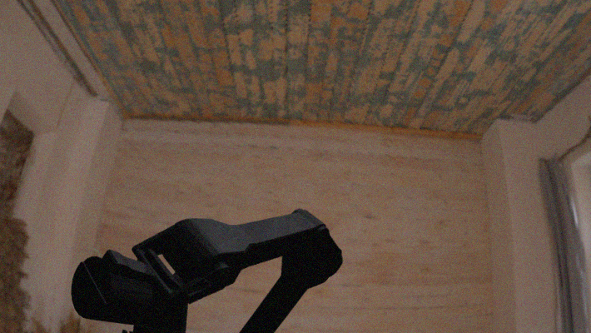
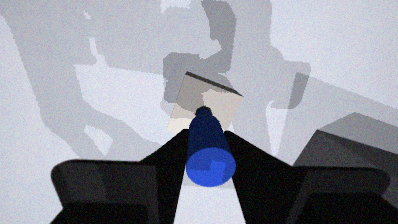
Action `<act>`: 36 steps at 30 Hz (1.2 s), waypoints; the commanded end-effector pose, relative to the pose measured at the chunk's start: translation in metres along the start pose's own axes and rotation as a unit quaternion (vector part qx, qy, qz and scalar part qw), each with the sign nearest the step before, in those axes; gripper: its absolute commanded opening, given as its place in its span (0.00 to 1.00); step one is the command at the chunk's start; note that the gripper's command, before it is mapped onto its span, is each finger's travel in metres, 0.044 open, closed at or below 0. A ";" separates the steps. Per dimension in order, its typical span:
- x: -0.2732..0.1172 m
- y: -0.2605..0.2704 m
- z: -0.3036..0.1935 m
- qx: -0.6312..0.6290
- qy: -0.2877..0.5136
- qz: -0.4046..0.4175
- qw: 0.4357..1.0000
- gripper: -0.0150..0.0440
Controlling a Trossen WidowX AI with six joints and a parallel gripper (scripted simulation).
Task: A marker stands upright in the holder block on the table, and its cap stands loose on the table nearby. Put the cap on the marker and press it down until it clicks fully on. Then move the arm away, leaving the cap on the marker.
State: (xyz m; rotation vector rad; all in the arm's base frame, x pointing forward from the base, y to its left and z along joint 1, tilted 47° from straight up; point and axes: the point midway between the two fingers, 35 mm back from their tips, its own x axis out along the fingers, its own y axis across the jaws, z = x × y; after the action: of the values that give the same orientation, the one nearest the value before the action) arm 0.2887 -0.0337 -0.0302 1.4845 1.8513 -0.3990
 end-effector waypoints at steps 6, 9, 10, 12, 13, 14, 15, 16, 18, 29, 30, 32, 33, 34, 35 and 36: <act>0.013 -0.001 -0.001 0.001 0.002 -0.001 1.000 0.25; 0.013 -0.001 -0.001 0.001 0.002 -0.001 1.000 0.25; 0.013 -0.001 -0.001 0.001 0.002 -0.001 1.000 0.25; 0.013 -0.001 -0.001 0.001 0.002 -0.001 1.000 0.25; 0.013 -0.001 -0.001 0.001 0.002 -0.001 1.000 0.25; 0.013 -0.001 -0.001 0.001 0.002 -0.001 1.000 0.25; 0.013 -0.001 -0.001 0.001 0.002 -0.001 1.000 0.25; 0.013 -0.002 -0.001 0.000 0.001 -0.003 1.000 0.30; 0.013 -0.002 -0.001 0.000 0.001 -0.003 1.000 0.39; 0.013 -0.002 -0.001 0.000 0.001 -0.003 1.000 0.88; 0.013 -0.002 -0.001 0.000 0.001 -0.003 1.000 0.92; 0.013 -0.002 -0.001 0.000 0.001 -0.003 1.000 1.00; 0.013 -0.002 -0.001 0.000 0.001 -0.003 1.000 1.00; 0.010 -0.001 -0.001 0.000 0.001 -0.003 1.000 1.00; 0.003 -0.001 0.000 0.000 0.000 -0.003 1.000 1.00; -0.009 0.000 0.001 0.001 0.000 -0.003 1.000 1.00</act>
State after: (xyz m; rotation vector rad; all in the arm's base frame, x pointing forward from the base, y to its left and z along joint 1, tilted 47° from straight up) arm 0.2854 -0.0257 -0.0355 1.4827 1.8663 -0.4005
